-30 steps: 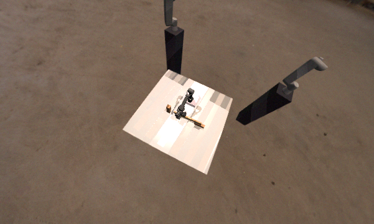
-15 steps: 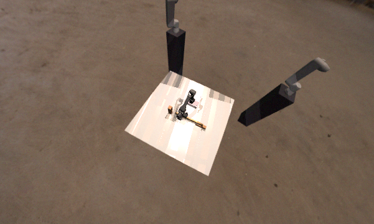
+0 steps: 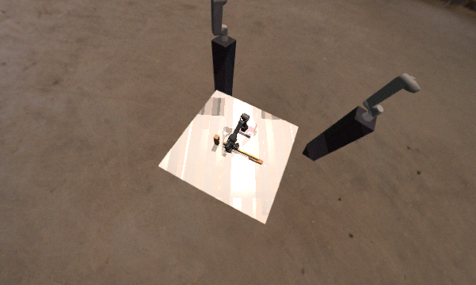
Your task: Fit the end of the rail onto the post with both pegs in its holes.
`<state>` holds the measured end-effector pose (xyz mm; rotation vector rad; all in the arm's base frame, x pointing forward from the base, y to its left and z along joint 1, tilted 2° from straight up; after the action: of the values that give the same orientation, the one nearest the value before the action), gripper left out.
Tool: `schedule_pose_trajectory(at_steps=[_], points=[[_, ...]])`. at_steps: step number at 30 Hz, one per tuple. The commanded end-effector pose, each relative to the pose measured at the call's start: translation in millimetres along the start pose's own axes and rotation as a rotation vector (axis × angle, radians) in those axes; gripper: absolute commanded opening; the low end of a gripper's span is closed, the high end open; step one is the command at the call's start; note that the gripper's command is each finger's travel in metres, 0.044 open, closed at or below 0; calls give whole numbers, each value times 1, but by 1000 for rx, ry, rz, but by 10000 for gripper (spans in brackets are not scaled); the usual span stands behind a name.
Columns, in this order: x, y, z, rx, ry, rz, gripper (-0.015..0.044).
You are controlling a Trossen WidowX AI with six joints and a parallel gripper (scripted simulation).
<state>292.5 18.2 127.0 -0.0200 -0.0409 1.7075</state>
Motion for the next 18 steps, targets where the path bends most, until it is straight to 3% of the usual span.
schedule_pose_trajectory(at_steps=[1,18], points=[[0,-1,6,-14,-6,3,0],[0,0,-1,-14,-6,3,0]])
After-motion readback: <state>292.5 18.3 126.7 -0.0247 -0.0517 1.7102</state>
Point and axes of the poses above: the point midway between the two fingers, 35 mm back from their tips, its own z axis back along the fingers, its own y axis across the jaws, x = y × z, the point moved 8 cm from there along z, back along the fingers, and after that the axes turned 3 degrees about -z, right-handed, at the moved point
